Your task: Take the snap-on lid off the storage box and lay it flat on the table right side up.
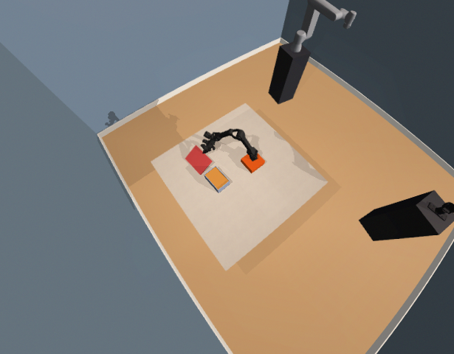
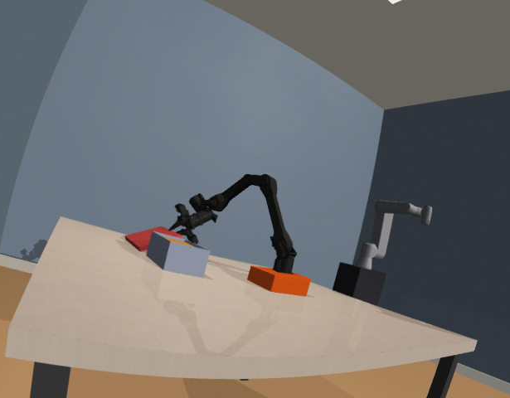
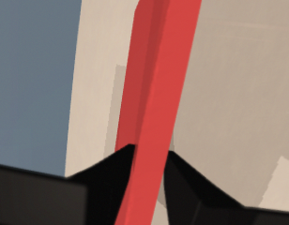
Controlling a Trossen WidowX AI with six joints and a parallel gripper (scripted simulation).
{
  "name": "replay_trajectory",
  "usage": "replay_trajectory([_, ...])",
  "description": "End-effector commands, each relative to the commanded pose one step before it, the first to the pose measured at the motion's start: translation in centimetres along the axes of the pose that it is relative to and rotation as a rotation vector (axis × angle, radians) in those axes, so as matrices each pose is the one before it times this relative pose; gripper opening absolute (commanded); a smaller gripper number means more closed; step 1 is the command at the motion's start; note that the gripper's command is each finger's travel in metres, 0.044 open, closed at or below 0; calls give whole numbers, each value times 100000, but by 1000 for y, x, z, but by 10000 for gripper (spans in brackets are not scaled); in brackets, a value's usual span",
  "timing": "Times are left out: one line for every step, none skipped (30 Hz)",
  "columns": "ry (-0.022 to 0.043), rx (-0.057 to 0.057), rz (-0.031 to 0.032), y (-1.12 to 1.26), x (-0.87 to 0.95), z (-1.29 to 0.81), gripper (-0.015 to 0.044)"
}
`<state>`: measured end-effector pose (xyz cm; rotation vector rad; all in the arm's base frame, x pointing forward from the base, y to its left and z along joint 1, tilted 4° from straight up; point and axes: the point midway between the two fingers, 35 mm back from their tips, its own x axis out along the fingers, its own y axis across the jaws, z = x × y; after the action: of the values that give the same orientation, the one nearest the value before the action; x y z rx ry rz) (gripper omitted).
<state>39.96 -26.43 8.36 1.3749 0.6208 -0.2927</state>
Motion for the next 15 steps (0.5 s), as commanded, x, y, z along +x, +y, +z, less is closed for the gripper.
replay_trajectory([808, 1637, -1795, -1053, 653, -318, 0])
replay_trajectory([0, 0, 0, -62, 51, 0, 0])
replay_trajectory([0, 0, 0, -62, 51, 0, 0])
replay_trajectory([0, 0, 0, -62, 51, 0, 0])
replay_trajectory([0, 0, 0, -62, 51, 0, 0])
replay_trajectory([0, 0, 0, -62, 51, 0, 0])
replay_trajectory([0, 0, 0, -62, 51, 0, 0])
replay_trajectory([0, 0, 0, -62, 51, 0, 0])
replay_trajectory([0, 0, 0, -62, 51, 0, 0])
replay_trajectory([0, 0, 0, -62, 51, 0, 0])
replay_trajectory([0, 0, 0, -62, 51, 0, 0])
replay_trajectory([0, 0, 0, -62, 51, 0, 0])
replay_trajectory([0, 0, 0, -62, 51, 0, 0])
replay_trajectory([0, 0, 0, -62, 51, 0, 0])
replay_trajectory([0, 0, 0, -62, 51, 0, 0])
